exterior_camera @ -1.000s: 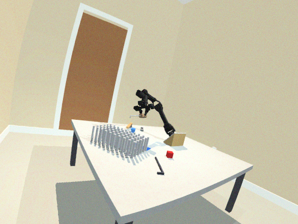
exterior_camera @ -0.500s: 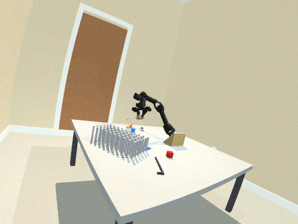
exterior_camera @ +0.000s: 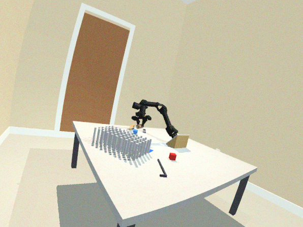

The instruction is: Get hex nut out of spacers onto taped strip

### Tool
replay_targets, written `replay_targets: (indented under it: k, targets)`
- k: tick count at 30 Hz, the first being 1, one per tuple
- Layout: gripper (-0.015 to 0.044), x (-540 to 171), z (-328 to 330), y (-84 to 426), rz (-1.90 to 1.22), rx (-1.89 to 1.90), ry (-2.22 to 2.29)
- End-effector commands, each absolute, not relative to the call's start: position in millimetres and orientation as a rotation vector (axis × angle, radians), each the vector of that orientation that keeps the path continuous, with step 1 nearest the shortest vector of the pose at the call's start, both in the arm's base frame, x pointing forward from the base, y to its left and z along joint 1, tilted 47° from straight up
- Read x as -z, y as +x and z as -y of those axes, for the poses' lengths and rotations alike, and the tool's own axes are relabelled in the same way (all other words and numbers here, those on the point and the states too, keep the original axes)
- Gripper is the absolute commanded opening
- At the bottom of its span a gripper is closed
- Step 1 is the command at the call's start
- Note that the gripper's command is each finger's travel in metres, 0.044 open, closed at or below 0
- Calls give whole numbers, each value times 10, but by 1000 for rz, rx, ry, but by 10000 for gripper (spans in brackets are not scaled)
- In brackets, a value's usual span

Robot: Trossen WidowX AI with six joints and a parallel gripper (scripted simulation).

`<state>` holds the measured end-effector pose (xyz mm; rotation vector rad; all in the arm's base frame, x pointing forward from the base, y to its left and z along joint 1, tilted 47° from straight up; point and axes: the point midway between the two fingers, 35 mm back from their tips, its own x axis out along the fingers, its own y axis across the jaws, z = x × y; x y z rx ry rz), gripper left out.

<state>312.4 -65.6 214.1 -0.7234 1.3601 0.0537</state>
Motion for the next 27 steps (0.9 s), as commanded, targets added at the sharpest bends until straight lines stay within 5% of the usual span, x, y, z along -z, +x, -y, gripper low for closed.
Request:
replay_targets:
  k: [1, 27]
  targets:
    - [0, -2021, 777, 3121, -1355, -61, -723]
    - [0, -1569, 1237, 3066, -1349, -52, -736]
